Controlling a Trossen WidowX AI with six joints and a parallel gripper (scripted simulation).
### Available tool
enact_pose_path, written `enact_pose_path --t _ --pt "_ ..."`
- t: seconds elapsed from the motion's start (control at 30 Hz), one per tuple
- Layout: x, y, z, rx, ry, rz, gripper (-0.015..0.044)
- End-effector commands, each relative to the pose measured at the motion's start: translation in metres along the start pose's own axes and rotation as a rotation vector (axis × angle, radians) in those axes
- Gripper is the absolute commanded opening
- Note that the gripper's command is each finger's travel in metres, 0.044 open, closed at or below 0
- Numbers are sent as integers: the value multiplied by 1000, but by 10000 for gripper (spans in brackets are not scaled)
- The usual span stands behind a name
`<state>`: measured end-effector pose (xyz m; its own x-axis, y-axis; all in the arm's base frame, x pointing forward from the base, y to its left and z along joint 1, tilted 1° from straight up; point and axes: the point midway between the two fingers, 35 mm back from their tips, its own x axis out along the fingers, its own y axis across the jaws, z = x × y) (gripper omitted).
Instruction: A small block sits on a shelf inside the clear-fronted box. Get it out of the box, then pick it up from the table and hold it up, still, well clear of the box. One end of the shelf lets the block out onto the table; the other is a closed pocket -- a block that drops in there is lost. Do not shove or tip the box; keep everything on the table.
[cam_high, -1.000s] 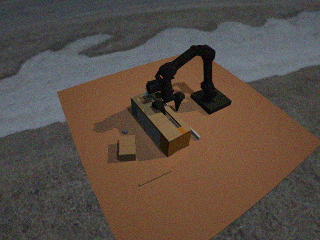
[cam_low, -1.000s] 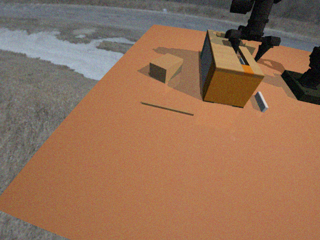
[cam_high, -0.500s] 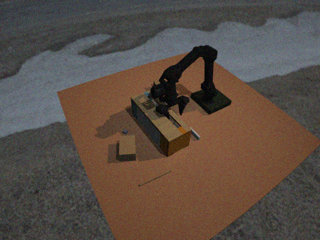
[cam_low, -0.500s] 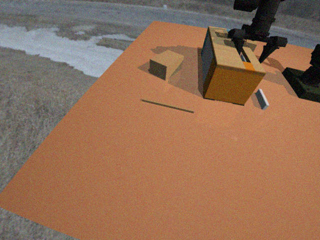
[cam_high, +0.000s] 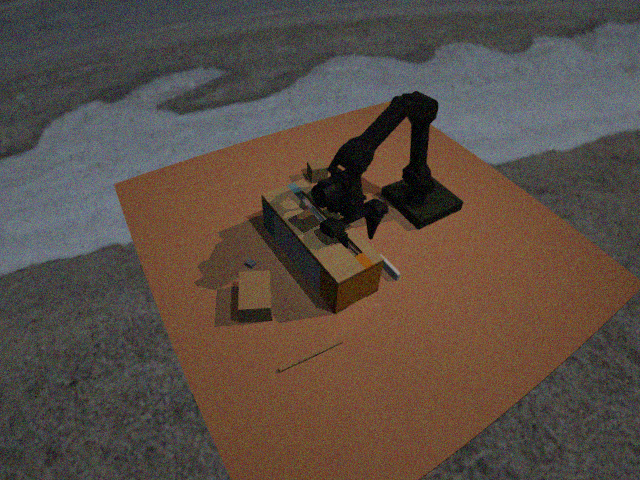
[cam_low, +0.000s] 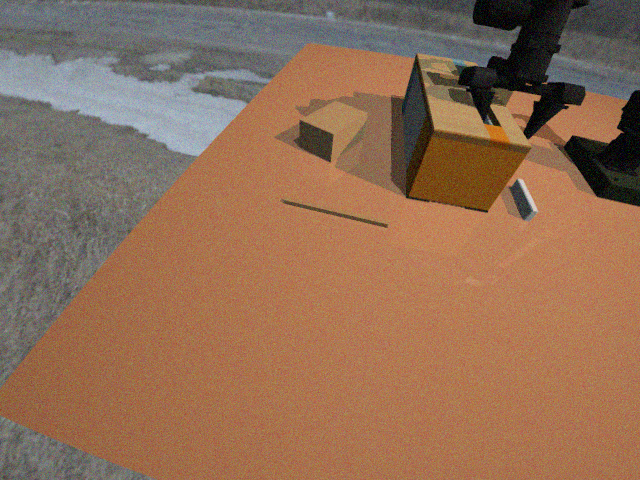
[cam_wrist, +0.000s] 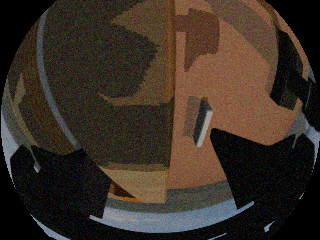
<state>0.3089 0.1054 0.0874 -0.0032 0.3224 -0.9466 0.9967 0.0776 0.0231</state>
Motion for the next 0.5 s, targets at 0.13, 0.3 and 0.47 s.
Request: enact_pose_path --t 0.13,0.3,0.47 --pt "6 0 -22 0 5 5 400" --pt "11 0 -35 0 6 5 400" --pt "-1 1 -41 -1 7 4 400"
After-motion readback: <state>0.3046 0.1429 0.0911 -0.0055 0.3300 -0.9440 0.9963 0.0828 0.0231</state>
